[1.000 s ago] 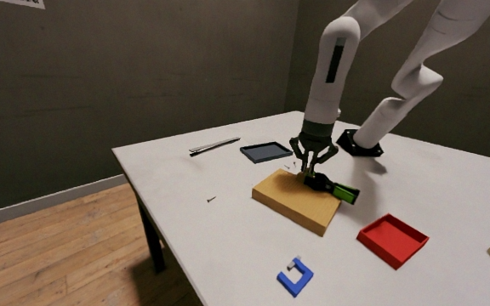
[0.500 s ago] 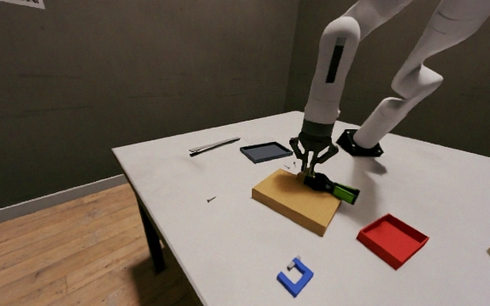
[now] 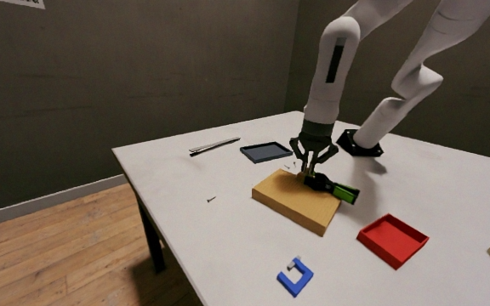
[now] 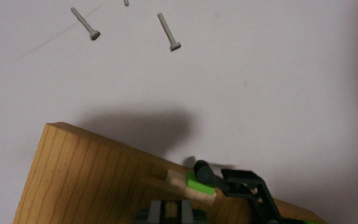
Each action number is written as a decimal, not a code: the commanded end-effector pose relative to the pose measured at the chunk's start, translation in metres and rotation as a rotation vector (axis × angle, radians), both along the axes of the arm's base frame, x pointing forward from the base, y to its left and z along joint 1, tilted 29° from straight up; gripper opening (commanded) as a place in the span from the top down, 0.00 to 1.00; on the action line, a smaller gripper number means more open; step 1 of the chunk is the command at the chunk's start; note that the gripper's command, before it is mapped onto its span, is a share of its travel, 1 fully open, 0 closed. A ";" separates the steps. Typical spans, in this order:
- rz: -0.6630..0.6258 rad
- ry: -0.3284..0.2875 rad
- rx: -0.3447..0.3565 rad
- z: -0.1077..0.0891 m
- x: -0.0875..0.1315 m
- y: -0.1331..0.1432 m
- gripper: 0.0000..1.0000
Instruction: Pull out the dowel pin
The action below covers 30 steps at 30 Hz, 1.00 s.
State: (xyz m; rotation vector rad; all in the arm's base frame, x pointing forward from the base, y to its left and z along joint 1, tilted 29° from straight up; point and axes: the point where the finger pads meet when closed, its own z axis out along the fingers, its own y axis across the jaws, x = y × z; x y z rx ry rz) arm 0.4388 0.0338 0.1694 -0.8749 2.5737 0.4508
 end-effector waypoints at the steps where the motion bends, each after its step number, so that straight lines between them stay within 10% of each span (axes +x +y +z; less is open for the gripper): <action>1: 0.011 -0.011 -0.005 0.001 0.001 -0.001 0.90; 30: 0.076 -0.041 -0.024 0.001 0.001 -0.001 0.90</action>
